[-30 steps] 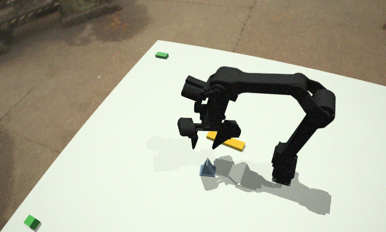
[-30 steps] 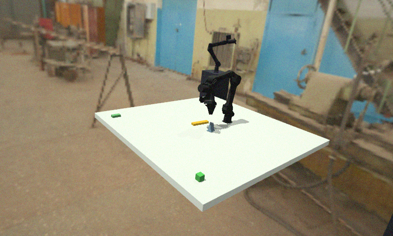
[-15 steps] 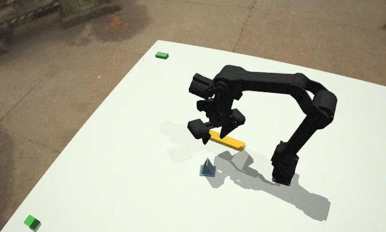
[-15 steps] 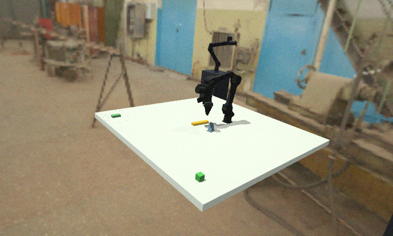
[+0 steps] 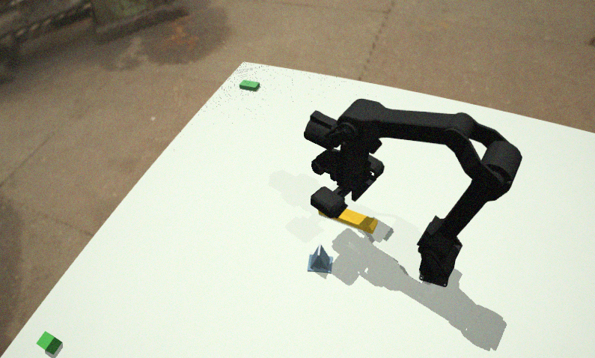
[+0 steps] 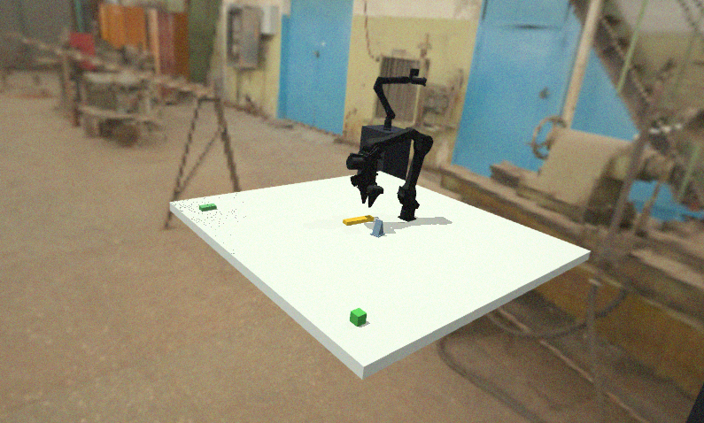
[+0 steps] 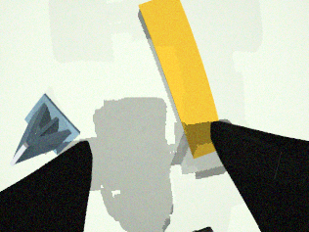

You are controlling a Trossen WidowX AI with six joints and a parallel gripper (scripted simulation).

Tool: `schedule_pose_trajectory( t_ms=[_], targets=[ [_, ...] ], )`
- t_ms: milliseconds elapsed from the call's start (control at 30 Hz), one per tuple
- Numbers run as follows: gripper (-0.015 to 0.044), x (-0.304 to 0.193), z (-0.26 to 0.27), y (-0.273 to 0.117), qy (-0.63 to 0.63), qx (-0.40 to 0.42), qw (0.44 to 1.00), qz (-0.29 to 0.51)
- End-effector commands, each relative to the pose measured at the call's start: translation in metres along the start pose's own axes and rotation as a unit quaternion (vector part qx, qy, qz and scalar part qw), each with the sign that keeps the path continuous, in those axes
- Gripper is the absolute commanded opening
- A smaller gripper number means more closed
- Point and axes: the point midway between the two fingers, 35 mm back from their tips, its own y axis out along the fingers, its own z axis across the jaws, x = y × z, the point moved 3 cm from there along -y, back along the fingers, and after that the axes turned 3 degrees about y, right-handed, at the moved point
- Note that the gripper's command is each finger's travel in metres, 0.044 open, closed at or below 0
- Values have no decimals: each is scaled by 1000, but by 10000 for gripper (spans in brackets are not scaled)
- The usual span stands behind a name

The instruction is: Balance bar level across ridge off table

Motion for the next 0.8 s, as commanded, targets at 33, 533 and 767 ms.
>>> schedule_pose_trajectory(
  t_ms=[33,533,767],
  targets=[
    [315,-4,-15,3,-51,-24,998,7],
    [315,-8,-36,23,-121,-50,991,23],
    [315,-10,-39,52,-121,-50,991,23]
  ],
)
